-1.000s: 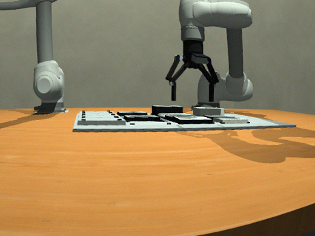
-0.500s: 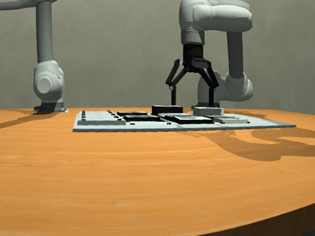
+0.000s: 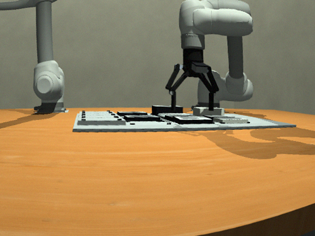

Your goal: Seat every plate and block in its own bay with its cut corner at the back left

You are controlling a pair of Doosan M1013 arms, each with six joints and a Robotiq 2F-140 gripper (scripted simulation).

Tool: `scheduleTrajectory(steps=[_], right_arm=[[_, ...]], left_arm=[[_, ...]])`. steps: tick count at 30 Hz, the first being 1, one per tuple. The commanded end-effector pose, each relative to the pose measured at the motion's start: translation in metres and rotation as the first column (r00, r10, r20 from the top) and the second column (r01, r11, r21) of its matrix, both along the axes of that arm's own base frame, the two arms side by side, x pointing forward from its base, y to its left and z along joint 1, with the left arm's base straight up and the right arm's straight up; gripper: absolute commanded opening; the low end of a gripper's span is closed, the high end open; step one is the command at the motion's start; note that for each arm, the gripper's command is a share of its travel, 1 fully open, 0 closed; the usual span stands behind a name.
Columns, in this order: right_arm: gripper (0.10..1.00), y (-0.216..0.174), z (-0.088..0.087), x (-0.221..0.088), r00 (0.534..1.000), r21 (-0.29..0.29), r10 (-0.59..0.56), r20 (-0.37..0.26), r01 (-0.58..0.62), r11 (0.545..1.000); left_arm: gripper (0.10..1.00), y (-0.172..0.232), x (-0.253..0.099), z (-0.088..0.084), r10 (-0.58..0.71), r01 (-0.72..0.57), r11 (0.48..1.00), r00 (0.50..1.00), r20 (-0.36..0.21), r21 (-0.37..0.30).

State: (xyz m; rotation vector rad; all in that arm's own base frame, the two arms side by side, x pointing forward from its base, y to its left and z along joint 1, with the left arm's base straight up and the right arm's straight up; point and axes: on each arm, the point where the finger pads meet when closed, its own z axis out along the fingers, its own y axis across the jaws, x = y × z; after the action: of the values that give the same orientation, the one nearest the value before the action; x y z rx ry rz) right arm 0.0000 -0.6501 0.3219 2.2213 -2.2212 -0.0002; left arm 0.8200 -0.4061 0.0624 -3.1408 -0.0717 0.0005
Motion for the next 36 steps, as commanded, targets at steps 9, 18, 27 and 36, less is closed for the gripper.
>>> scheduleTrajectory(steps=[9,18,27,36], right_arm=[[1.0,0.0,0.001,0.0,1.0,-0.001,0.0,0.0,0.0,1.0],[1.0,0.0,0.001,0.0,1.0,-0.001,0.0,0.0,0.0,1.0],[1.0,0.0,0.001,0.0,1.0,-0.001,0.0,0.0,0.0,1.0],[1.0,0.0,0.001,0.0,1.0,-0.001,0.0,0.0,0.0,1.0]], left_arm=[[0.998,0.0,0.001,-0.011,0.0,0.0,1.0,1.0,0.002,-0.001],[0.998,0.0,0.001,-0.012,0.0,0.0,1.0,1.0,0.002,-0.001],[0.998,0.0,0.001,-0.012,0.0,0.0,1.0,1.0,0.002,-0.001],[0.998,0.0,0.001,-0.02,0.0,0.0,1.0,1.0,0.002,-0.001]])
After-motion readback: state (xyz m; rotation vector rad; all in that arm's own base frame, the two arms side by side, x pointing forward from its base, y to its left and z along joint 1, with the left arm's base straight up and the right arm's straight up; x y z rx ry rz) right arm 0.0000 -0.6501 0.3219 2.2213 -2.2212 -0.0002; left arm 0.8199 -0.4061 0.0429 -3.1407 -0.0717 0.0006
